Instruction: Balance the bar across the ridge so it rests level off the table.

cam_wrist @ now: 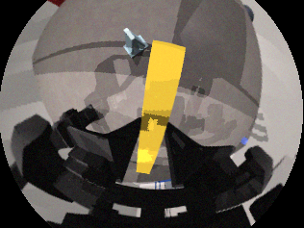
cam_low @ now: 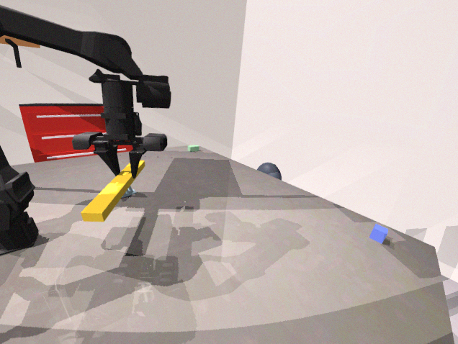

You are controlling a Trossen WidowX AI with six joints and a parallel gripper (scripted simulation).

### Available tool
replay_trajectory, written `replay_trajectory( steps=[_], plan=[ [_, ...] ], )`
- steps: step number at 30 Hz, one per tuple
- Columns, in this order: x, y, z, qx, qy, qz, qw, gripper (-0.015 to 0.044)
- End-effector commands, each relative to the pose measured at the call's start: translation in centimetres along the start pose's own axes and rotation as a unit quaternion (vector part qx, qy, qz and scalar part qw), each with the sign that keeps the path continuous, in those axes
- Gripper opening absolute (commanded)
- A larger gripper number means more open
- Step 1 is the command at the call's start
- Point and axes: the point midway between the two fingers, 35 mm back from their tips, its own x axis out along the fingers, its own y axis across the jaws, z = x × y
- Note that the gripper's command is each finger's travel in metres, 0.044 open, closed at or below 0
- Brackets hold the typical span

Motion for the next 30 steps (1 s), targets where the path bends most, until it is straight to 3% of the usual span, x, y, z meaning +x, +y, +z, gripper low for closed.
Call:
replay_trajectory(
  steps=[1, 30],
  plan=[
    [0.0, 0.0, 1.6, 0.038, 0.000, 0.002, 0.999, 0.0000],
    [-0.1, 2.7, 11.4, 0.272, -0.004, 0.005, 0.962, 0.0000]
  ],
)
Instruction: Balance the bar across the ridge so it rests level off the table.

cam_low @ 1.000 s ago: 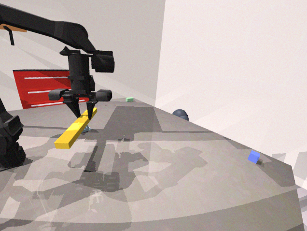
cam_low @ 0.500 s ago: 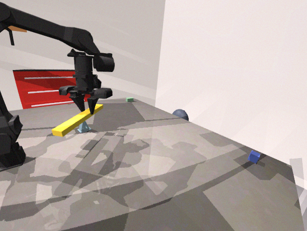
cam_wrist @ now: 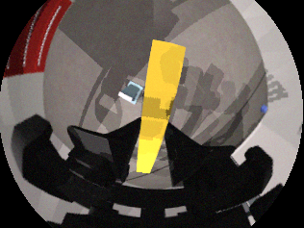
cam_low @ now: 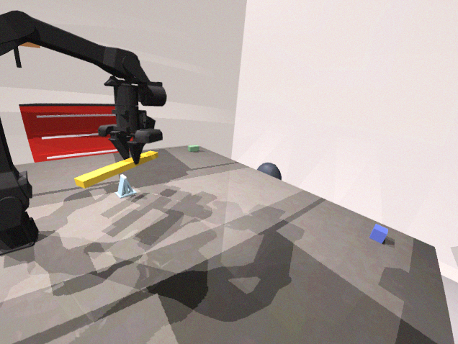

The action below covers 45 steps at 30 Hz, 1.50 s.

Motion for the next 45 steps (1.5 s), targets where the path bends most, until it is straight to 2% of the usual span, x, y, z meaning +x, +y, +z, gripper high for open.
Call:
replay_trajectory(
  steps=[1, 17, 45],
  plan=[
    [0.1, 1.3, 1.1, 0.039, 0.001, 0.001, 0.999, 0.0000],
    [0.2, 5.8, 4.2, 0.174, 0.001, 0.004, 0.985, 0.0000],
    [4.4, 5.5, 4.1, 0.175, 0.001, 0.004, 0.984, 0.0000]
  ],
)
